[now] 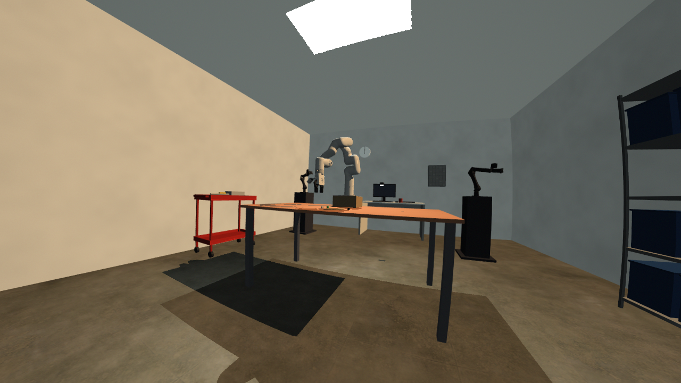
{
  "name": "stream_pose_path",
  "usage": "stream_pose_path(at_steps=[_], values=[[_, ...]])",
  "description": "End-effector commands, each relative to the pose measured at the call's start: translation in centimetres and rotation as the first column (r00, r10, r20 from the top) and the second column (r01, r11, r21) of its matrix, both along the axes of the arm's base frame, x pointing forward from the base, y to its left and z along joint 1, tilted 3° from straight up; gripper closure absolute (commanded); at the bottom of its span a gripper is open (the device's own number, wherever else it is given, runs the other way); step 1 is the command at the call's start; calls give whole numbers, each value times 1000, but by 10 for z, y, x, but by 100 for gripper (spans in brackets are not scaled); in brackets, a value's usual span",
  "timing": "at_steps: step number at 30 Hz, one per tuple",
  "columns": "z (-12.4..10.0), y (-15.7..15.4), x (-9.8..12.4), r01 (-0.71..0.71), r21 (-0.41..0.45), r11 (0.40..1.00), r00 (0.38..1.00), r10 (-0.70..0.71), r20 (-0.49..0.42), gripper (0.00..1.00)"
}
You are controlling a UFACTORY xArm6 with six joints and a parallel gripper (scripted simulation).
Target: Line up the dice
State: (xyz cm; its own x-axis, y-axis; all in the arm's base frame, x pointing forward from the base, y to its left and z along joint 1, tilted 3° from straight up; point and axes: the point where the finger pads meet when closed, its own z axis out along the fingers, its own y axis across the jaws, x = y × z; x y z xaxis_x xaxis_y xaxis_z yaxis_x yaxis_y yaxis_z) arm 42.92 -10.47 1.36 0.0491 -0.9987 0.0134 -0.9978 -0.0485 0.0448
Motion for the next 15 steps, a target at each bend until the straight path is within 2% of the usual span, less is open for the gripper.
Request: stream_pose_path(at_steps=[1, 5, 8, 15], values=[[-39, -2, 0, 0, -1, 1000, 1000, 0, 2, 0], [-71, -3, 0, 0, -1, 1000, 1000, 0, 2, 0], [-87, -3, -1, 0, -1, 1000, 1000, 0, 2, 0], [-94, -3, -1, 0, -1, 1000, 1000, 0, 2, 0]])
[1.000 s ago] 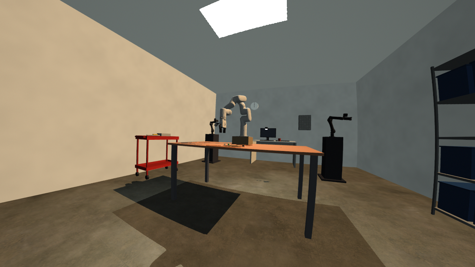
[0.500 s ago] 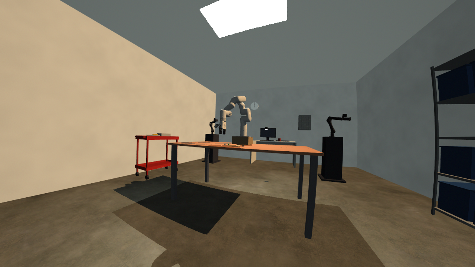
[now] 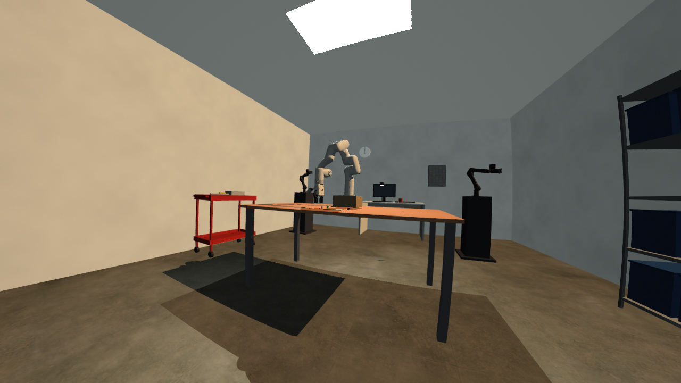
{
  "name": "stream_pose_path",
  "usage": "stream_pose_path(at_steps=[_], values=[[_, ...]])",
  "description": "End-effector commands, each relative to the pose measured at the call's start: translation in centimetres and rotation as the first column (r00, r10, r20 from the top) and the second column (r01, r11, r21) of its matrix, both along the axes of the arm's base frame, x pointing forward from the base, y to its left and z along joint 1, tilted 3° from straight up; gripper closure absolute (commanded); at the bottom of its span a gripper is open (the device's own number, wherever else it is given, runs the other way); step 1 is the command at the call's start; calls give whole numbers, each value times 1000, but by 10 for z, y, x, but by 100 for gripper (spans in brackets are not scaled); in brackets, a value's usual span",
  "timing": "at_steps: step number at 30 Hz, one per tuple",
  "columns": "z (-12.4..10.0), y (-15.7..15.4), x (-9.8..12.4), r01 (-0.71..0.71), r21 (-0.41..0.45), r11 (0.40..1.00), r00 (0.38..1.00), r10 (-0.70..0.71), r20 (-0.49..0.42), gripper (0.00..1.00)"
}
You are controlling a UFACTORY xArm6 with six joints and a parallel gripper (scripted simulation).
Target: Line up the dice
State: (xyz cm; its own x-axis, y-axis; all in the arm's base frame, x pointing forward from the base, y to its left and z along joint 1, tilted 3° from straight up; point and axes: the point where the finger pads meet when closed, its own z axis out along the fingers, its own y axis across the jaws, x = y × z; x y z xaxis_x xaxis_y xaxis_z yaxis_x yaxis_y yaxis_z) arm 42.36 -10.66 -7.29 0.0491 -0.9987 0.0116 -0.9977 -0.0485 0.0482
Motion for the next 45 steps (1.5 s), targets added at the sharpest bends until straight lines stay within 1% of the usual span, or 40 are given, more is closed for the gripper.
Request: stream_pose_path(at_steps=[1, 41, 45], values=[[-7, -2, 5, 0, -2, 1000, 1000, 0, 6, 0], [-7, -2, 5, 0, -2, 1000, 1000, 0, 6, 0], [-7, -1, 0, 0, -2, 1000, 1000, 0, 6, 0]])
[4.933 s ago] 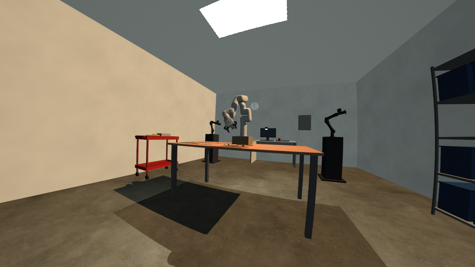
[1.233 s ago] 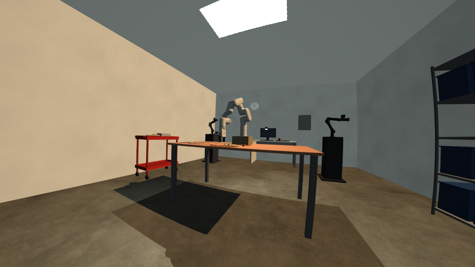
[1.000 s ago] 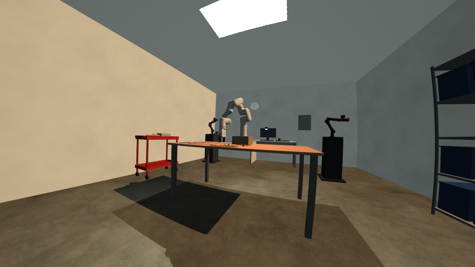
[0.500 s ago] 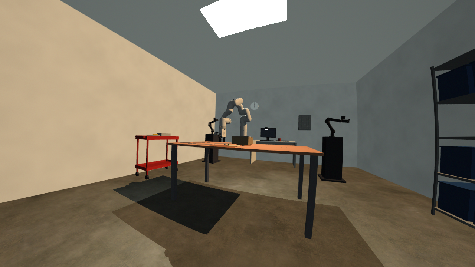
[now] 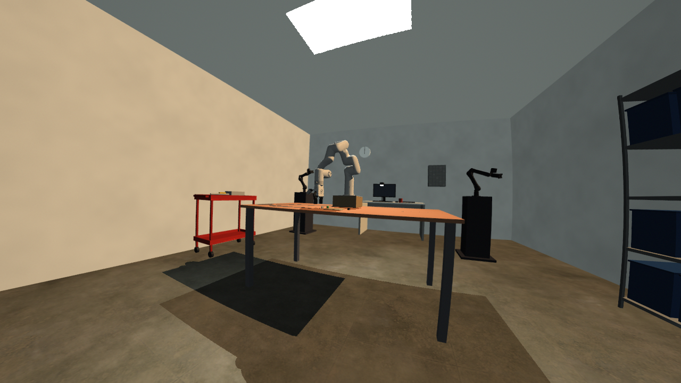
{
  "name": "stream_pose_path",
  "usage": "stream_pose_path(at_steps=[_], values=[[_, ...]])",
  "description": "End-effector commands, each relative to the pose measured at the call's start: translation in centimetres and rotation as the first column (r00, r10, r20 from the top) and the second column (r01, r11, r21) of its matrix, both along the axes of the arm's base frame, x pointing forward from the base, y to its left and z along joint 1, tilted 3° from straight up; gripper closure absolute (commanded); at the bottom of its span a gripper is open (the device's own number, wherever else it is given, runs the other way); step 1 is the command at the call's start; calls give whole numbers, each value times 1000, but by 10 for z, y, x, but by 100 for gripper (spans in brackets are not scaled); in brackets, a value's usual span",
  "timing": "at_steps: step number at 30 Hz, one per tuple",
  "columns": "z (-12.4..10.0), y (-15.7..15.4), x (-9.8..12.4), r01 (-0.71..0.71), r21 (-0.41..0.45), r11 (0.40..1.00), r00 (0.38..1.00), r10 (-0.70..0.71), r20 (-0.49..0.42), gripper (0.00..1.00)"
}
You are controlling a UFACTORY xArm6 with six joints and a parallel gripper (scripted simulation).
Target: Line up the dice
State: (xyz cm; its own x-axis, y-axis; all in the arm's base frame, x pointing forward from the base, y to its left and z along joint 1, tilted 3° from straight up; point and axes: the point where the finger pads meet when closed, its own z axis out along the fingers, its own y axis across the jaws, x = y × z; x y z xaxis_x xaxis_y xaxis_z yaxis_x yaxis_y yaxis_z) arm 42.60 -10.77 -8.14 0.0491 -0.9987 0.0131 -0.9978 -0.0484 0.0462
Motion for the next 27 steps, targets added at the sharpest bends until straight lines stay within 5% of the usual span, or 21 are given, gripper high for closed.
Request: stream_pose_path(at_steps=[1, 16, 27], values=[[1, 0, -2, 0, -1, 1000, 1000, 0, 4, 0], [4, 11, -65, 0, -1, 1000, 1000, 0, 4, 0], [4, 12, -70, 0, -1, 1000, 1000, 0, 4, 0]])
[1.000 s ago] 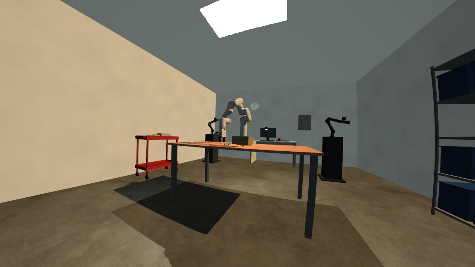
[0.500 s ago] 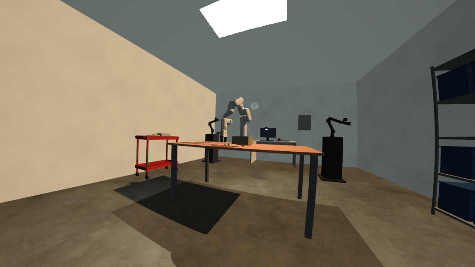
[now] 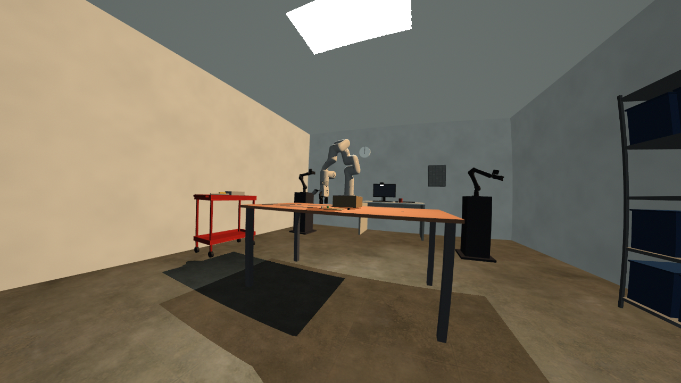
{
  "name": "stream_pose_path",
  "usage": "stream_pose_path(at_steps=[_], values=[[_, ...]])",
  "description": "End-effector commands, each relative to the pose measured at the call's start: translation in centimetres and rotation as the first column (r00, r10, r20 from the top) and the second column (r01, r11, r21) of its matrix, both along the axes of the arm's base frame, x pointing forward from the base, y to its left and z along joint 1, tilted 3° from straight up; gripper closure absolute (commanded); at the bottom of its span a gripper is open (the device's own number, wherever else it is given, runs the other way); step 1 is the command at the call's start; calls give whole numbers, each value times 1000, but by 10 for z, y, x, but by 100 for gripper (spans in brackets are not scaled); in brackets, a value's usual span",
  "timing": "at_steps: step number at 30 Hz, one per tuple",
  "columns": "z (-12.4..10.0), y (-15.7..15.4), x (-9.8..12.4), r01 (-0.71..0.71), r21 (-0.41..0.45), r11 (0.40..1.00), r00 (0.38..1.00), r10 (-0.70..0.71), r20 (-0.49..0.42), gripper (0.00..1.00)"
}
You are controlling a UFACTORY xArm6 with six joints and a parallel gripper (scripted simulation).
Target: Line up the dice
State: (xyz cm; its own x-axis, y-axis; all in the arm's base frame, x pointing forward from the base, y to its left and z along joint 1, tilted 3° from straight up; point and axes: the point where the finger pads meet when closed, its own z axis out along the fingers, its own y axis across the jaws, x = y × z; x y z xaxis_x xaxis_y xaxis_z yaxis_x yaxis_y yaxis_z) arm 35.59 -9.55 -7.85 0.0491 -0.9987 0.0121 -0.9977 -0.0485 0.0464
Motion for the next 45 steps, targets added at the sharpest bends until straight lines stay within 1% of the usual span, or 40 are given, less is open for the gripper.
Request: stream_pose_path(at_steps=[1, 36, 45], values=[[1, 0, 0, 0, -2, 1000, 1000, 0, 4, 0], [1, 0, 0, 0, -2, 1000, 1000, 0, 4, 0], [1, 10, 3, 0, -2, 1000, 1000, 0, 4, 0]])
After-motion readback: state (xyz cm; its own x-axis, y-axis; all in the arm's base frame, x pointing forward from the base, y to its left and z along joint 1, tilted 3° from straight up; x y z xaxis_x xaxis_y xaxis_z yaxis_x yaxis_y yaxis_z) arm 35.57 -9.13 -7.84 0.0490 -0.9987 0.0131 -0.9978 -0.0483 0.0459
